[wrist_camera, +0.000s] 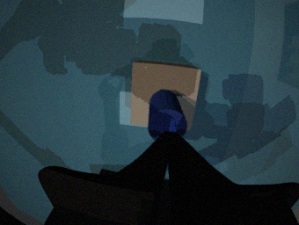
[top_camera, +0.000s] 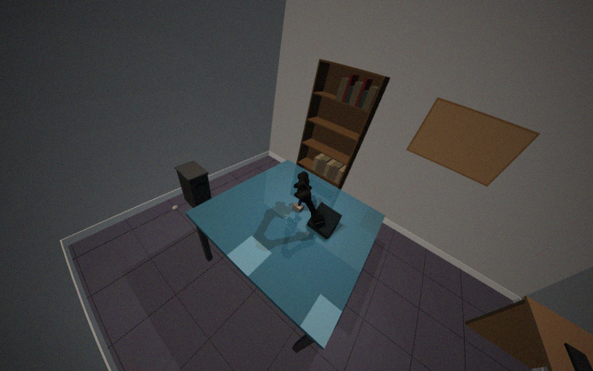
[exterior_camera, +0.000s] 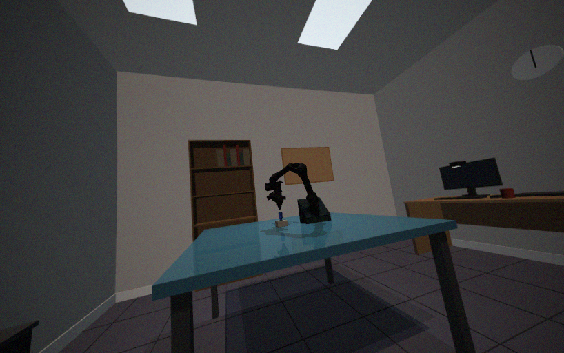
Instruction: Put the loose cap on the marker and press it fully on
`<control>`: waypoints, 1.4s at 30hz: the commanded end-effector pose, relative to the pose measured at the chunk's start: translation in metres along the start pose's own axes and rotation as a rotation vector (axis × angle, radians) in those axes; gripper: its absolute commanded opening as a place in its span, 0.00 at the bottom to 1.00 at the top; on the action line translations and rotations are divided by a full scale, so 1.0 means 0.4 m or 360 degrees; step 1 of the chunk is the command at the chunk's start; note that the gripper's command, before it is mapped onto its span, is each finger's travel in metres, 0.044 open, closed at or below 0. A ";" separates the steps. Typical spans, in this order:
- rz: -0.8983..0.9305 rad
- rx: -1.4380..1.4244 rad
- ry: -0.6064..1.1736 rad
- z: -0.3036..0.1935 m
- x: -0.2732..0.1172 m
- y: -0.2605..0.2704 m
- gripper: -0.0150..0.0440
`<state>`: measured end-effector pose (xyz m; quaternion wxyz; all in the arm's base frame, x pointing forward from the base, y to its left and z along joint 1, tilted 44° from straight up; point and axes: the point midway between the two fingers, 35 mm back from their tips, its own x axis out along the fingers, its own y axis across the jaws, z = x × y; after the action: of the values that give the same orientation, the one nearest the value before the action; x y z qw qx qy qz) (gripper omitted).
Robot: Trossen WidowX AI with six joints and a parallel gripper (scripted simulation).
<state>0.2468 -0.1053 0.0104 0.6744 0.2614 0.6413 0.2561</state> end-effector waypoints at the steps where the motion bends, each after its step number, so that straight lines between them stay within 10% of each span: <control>1: 0.0012 0.0014 0.0003 -0.004 0.021 0.002 0.25; 22: -0.0002 -0.0001 -0.0005 0.003 0.046 0.000 0.25; 35: -0.0004 0.0003 -0.0002 0.001 -0.173 -0.003 0.25; 42: -0.0004 0.0003 -0.0002 0.001 -0.173 -0.003 0.57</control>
<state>0.2437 -0.1507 0.0584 0.6736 0.2653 0.6412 0.2542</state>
